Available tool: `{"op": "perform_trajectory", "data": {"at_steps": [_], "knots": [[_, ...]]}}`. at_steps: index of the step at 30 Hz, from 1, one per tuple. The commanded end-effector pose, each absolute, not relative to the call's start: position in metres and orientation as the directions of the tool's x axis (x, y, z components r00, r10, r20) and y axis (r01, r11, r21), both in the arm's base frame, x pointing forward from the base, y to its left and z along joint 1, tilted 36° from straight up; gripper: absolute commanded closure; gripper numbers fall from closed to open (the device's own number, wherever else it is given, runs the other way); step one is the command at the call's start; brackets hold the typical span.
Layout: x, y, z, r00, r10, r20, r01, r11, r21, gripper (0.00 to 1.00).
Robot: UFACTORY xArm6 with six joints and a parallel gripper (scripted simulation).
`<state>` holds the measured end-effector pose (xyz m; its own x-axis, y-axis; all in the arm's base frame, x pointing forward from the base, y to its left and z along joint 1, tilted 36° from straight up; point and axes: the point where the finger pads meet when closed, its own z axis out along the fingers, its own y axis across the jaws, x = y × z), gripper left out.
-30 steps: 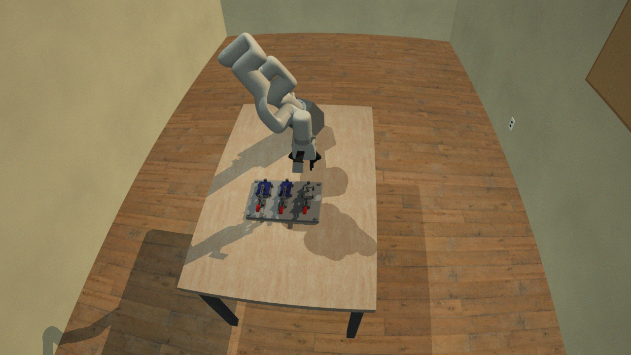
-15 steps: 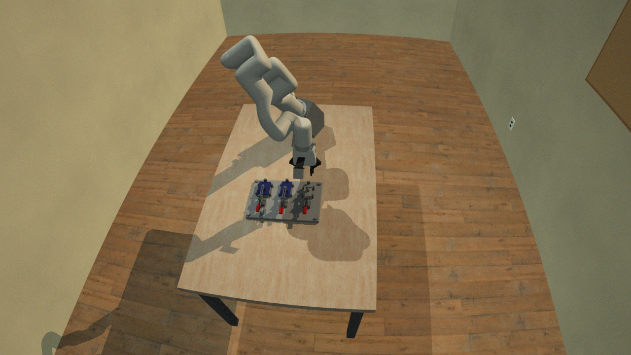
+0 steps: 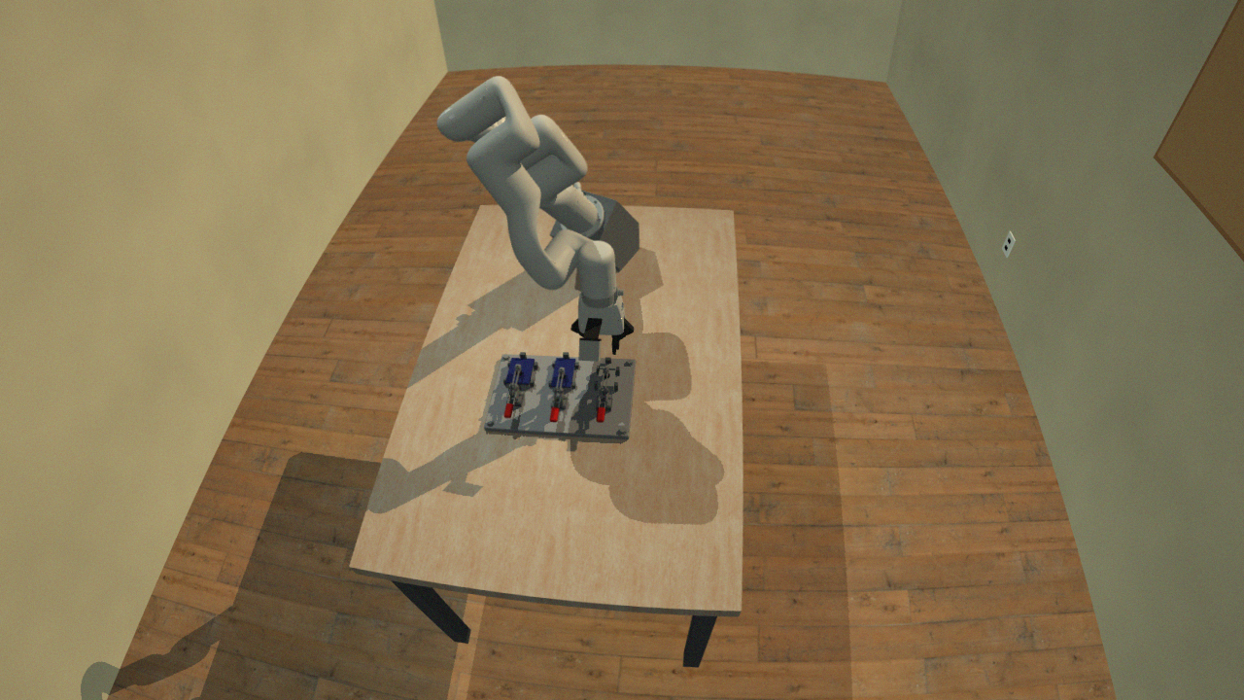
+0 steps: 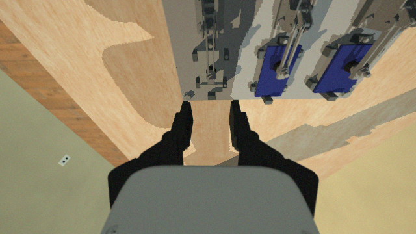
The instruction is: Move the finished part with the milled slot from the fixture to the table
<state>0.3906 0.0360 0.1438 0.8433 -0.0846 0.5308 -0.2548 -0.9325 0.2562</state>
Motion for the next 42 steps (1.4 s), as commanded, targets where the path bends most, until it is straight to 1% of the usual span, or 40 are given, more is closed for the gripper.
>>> {"op": "perform_trajectory", "data": {"at_steps": [1, 6, 14, 16, 24, 42], "knots": [[0.396, 0.036, 0.147, 0.842, -0.084, 0.532, -0.255, -0.933, 0.255, 0.53], [0.414, 0.034, 0.159, 0.842, -0.084, 0.532, -0.255, -0.933, 0.255, 0.53], [0.457, 0.03, 0.186, 0.842, -0.084, 0.532, -0.255, -0.933, 0.255, 0.53], [0.457, 0.03, 0.186, 0.842, -0.084, 0.532, -0.255, -0.933, 0.255, 0.53], [0.49, 0.026, 0.207, 0.842, -0.084, 0.532, -0.255, -0.933, 0.255, 0.53], [0.501, 0.024, 0.208, 0.842, -0.084, 0.532, -0.255, -0.933, 0.255, 0.53]]}}
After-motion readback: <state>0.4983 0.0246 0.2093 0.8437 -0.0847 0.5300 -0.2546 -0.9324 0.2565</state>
